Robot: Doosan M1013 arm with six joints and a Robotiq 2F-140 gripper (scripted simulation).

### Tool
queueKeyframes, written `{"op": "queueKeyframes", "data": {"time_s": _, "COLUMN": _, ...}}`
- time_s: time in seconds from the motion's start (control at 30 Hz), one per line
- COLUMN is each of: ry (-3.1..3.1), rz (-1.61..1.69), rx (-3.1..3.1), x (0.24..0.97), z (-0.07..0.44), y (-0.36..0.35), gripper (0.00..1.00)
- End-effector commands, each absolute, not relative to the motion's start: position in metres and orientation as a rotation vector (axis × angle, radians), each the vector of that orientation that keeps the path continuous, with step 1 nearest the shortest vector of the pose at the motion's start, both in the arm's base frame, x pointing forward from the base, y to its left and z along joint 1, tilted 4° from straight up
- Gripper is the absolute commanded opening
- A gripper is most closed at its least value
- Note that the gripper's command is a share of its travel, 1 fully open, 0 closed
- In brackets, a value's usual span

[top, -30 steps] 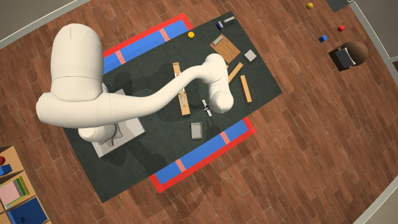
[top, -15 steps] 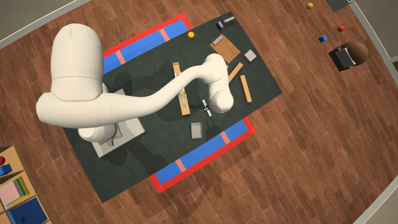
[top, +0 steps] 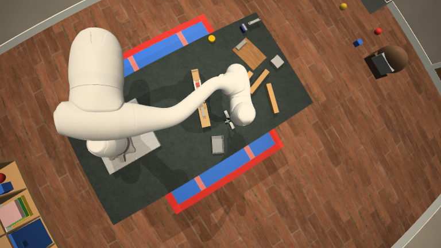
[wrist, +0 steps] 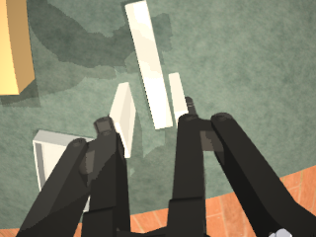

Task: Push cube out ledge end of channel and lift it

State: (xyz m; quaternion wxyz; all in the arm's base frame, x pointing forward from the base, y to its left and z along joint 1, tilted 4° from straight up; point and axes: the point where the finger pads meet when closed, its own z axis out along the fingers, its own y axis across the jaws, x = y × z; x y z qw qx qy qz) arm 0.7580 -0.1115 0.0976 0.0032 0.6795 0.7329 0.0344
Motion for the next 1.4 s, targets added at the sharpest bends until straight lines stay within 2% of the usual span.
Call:
{"op": "queueKeyframes", "data": {"time_s": 0.0, "ry": 2.31, "rz": 0.109, "rx": 2.121, "x": 0.759, "z": 0.07, "y": -0.109, "gripper": 0.23}}
{"op": "queueKeyframes", "data": {"time_s": 0.87, "ry": 2.31, "rz": 0.109, "rx": 2.121, "x": 0.761, "z": 0.033, "y": -0.107, "gripper": 0.23}}
{"op": "queueKeyframes", "data": {"time_s": 1.37, "ry": 2.31, "rz": 0.109, "rx": 2.121, "x": 0.761, "z": 0.032, "y": -0.107, "gripper": 0.23}}
